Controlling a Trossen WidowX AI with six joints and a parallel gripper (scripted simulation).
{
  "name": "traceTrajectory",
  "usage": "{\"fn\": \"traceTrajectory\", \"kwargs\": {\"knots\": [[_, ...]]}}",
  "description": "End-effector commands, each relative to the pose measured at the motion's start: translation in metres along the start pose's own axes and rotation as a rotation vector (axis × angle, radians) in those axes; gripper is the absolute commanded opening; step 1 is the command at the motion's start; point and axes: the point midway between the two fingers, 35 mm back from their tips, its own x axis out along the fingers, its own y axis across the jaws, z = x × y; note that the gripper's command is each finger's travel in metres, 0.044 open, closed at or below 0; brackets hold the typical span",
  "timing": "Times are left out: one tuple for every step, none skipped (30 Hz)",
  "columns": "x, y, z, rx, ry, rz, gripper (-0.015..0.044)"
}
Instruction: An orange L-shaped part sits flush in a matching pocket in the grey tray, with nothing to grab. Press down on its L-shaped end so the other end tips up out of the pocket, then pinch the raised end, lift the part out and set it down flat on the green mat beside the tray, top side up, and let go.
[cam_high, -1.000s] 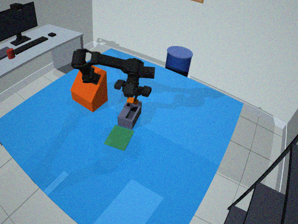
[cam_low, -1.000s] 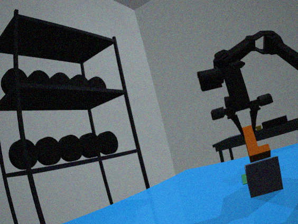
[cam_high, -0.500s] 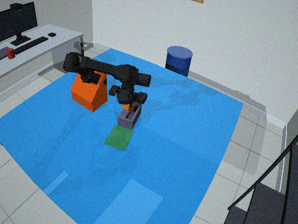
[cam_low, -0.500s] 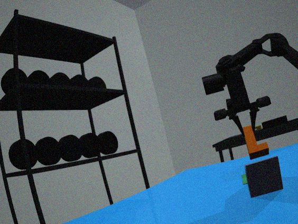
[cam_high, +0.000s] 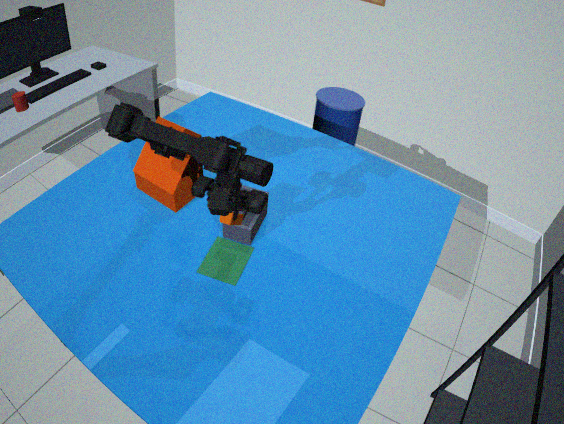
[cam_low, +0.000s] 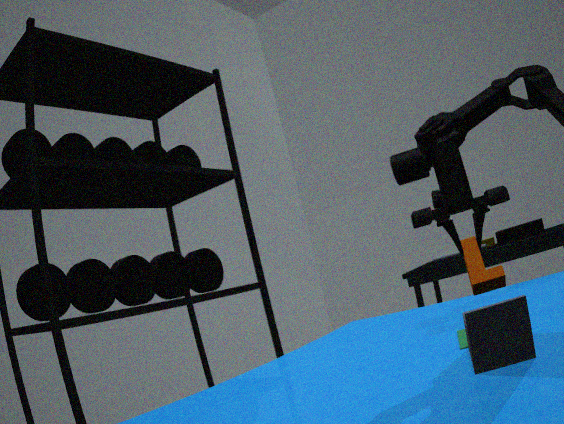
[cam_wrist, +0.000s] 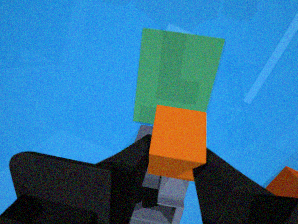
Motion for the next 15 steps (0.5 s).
{"fn": "traceTrajectory", "kwargs": {"knots": [[-0.001, -0.002, 0.022, 0.003, -0.006, -0.001, 0.0], [-0.001, -0.003, 0.027, 0.003, -0.006, -0.001, 0.0], [-0.001, -0.003, 0.031, 0.003, -0.007, -0.001, 0.0], [-0.001, -0.004, 0.036, 0.003, -0.007, -0.001, 0.0], [-0.001, -0.004, 0.039, 0.003, -0.007, -0.001, 0.0], [-0.001, -0.004, 0.04, 0.003, -0.007, -0.001, 0.0], [-0.001, -0.004, 0.04, 0.003, -0.007, -0.001, 0.0], [-0.001, -0.004, 0.04, 0.003, -0.007, -0.001, 0.0], [-0.001, -0.004, 0.04, 0.003, -0.007, -0.001, 0.0], [0.0, -0.004, 0.04, 0.003, -0.007, -0.001, 0.0], [0.0, -0.004, 0.04, 0.003, -0.007, -0.001, 0.0], [0.001, -0.004, 0.04, 0.003, -0.007, -0.001, 0.0], [0.002, -0.004, 0.04, 0.003, -0.007, -0.001, 0.0], [0.003, -0.004, 0.04, 0.003, -0.007, -0.001, 0.0], [0.004, -0.004, 0.04, 0.003, -0.007, -0.001, 0.0]]}}
